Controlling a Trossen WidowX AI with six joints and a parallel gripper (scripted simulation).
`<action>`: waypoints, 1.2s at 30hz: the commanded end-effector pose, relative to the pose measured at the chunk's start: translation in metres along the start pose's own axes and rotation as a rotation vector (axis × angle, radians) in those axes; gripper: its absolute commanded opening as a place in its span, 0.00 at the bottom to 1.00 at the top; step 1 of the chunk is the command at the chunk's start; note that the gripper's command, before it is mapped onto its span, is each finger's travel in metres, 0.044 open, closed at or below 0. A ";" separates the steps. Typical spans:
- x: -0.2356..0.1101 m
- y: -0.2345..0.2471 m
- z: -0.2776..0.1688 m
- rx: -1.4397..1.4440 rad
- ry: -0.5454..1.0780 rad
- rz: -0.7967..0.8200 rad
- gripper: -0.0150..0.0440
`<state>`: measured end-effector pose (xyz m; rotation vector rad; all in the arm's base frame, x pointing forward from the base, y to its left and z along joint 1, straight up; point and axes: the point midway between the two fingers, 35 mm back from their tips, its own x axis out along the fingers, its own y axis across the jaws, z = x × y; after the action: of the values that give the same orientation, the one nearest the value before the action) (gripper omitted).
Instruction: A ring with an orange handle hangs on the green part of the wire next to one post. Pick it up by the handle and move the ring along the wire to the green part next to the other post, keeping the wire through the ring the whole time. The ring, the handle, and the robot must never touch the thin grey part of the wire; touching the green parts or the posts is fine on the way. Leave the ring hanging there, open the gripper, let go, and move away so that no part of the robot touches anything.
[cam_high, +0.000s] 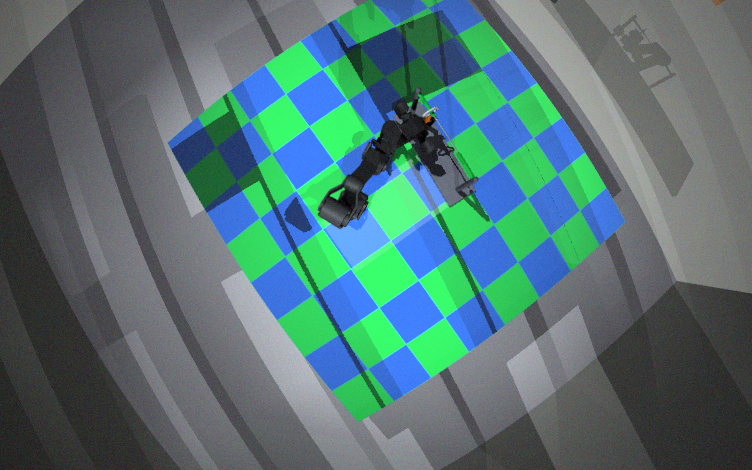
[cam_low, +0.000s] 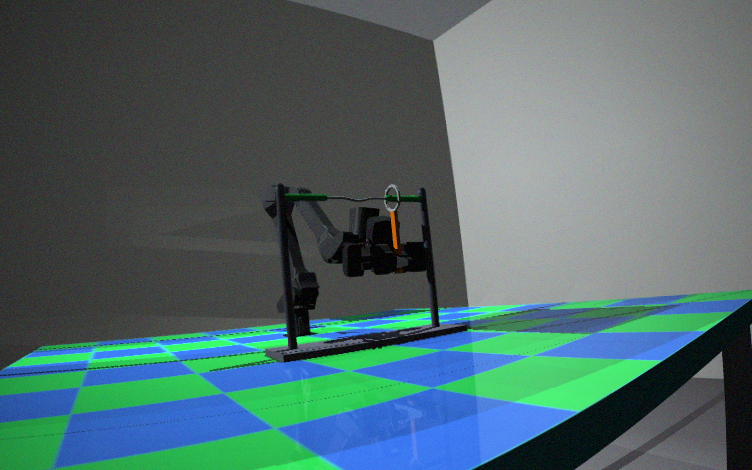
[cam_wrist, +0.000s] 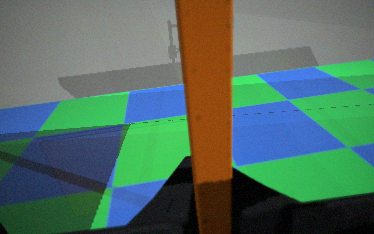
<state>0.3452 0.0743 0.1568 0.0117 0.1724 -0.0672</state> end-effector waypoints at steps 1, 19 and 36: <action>0.002 0.001 -0.002 0.005 0.002 -0.006 0.00; 0.005 0.001 -0.016 0.005 0.002 -0.006 0.00; 0.005 0.001 -0.016 0.005 0.002 -0.006 0.00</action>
<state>0.3472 0.0763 0.1407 0.0113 0.1740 -0.0683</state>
